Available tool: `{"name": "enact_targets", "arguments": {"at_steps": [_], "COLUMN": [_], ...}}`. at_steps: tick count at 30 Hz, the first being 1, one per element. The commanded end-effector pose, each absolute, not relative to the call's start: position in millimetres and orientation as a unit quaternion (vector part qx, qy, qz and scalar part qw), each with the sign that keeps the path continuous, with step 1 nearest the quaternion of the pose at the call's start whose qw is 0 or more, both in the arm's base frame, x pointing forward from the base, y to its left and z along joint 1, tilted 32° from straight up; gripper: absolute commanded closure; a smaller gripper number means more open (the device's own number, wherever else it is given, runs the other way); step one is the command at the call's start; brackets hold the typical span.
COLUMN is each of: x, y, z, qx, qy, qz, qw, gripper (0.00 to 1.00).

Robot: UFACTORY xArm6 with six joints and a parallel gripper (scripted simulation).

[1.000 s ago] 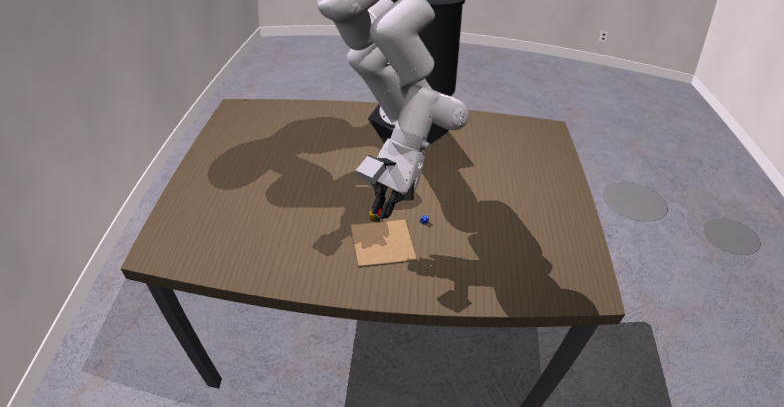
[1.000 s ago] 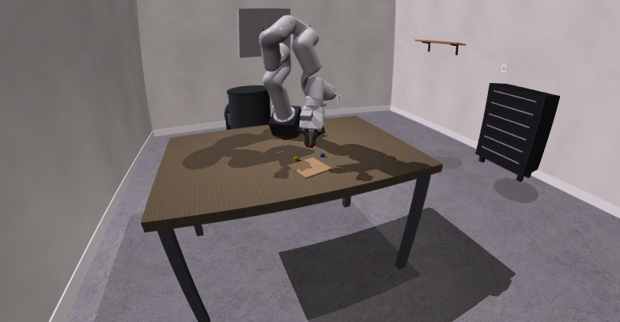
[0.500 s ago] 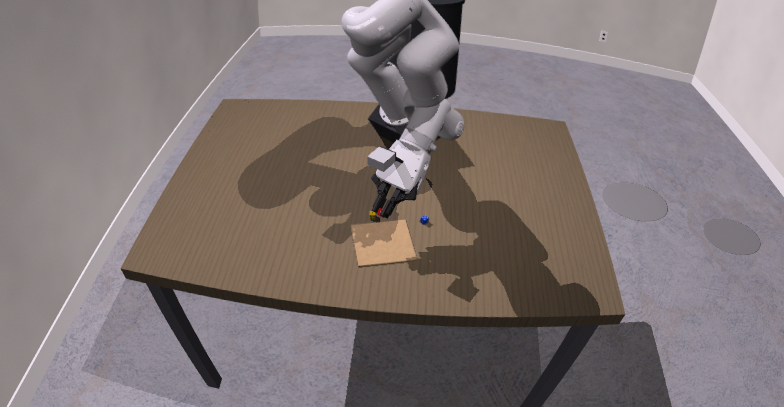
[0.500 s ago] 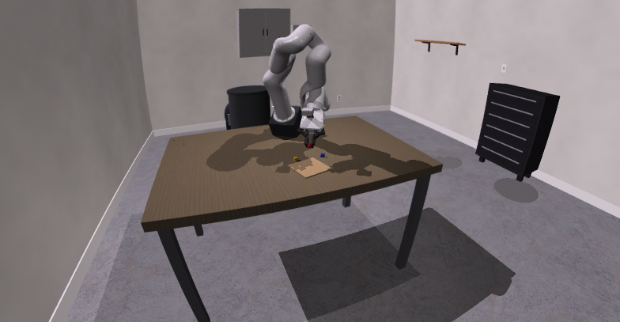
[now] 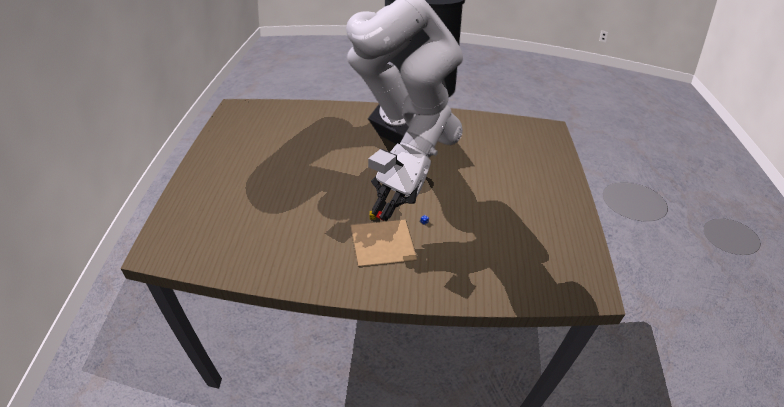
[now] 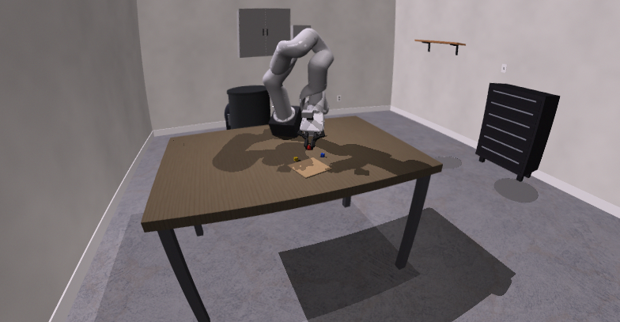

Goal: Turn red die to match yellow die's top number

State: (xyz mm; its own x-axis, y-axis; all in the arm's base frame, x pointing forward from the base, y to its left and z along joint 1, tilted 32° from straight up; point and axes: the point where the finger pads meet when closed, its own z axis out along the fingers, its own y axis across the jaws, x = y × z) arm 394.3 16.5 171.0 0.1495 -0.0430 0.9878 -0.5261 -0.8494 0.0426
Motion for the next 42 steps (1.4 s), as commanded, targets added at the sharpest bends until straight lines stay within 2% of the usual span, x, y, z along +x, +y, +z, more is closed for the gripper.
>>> {"name": "enact_targets", "arguments": {"at_steps": [1, 19, 42], "x": [400, 422, 424], "y": [13, -3, -4], "z": [160, 116, 113], "qx": [0.732, 0.732, 0.732], "qy": [-0.194, -0.194, -0.194], "qz": [0.623, 0.623, 0.623], "qw": [0.194, 0.194, 0.194], "gripper": [0.89, 0.89, 0.89]}}
